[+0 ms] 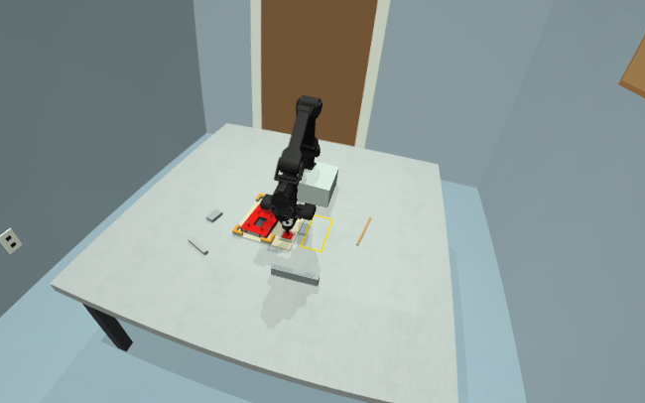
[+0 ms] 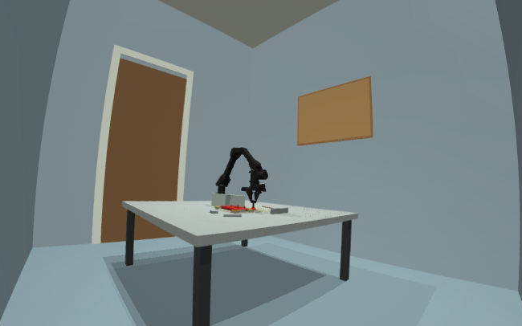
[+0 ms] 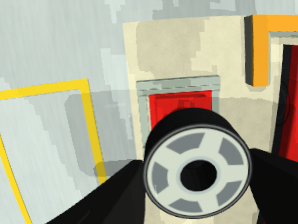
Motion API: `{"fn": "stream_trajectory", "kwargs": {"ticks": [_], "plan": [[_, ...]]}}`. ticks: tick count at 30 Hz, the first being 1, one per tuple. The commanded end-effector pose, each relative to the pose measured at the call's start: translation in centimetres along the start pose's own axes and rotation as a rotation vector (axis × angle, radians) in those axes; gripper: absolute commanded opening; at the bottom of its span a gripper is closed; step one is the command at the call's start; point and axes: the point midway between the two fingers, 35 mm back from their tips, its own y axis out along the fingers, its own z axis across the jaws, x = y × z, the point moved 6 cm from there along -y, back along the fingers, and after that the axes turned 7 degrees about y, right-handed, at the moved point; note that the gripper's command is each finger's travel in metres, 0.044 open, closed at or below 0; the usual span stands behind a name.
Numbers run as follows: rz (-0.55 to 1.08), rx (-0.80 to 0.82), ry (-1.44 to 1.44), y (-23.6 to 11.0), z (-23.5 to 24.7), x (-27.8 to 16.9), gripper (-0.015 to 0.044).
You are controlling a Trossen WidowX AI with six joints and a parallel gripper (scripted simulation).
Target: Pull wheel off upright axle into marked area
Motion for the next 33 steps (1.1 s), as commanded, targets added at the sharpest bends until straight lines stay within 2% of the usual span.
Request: {"fn": "stream_trajectory", "kwargs": {"ticks": [1,19,27,33], "plan": [[0.001,0.001,-0.002,-0.1,0.0,0.0,0.0],[-0.001,0.002,-0.001,-0.8,0.0,0.0,0.0],[-0.002,0.002,-0.001,-4.2,-0.1,-0.2,0.0],[-0.001,0.001,0.003,-3.9,1.1,-0.9,0.0]]}}
